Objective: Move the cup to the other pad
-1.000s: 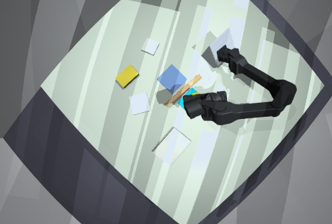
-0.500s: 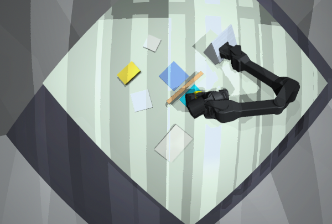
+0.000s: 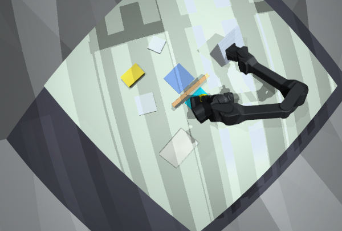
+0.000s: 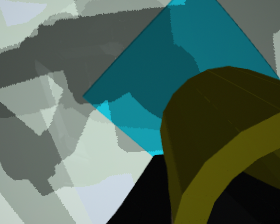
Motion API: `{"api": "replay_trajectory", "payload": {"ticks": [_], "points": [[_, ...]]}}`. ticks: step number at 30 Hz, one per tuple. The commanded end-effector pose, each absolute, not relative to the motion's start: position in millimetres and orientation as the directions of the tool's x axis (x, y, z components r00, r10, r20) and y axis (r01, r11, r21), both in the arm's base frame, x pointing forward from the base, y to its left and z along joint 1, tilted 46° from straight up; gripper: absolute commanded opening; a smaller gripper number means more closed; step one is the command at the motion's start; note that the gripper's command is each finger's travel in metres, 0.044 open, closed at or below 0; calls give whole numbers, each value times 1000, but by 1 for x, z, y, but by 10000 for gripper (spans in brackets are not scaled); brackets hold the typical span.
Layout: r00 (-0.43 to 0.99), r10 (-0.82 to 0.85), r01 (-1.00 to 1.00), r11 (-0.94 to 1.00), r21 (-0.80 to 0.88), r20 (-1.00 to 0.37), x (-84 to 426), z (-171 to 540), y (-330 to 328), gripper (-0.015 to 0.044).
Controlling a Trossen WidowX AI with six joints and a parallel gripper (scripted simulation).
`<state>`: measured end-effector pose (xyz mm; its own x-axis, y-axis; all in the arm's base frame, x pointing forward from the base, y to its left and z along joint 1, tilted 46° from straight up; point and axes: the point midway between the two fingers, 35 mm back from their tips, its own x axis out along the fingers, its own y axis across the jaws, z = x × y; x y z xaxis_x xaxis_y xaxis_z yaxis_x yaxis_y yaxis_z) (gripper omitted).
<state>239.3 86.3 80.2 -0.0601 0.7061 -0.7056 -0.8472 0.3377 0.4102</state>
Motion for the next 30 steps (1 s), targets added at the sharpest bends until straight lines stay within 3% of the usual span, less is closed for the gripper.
{"api": "replay_trajectory", "payload": {"ticks": [1, 30], "points": [[-62, 710, -844, 338, 417, -702, 238, 76, 90, 0], [-63, 712, -844, 336, 418, -699, 234, 51, 118, 0]]}}
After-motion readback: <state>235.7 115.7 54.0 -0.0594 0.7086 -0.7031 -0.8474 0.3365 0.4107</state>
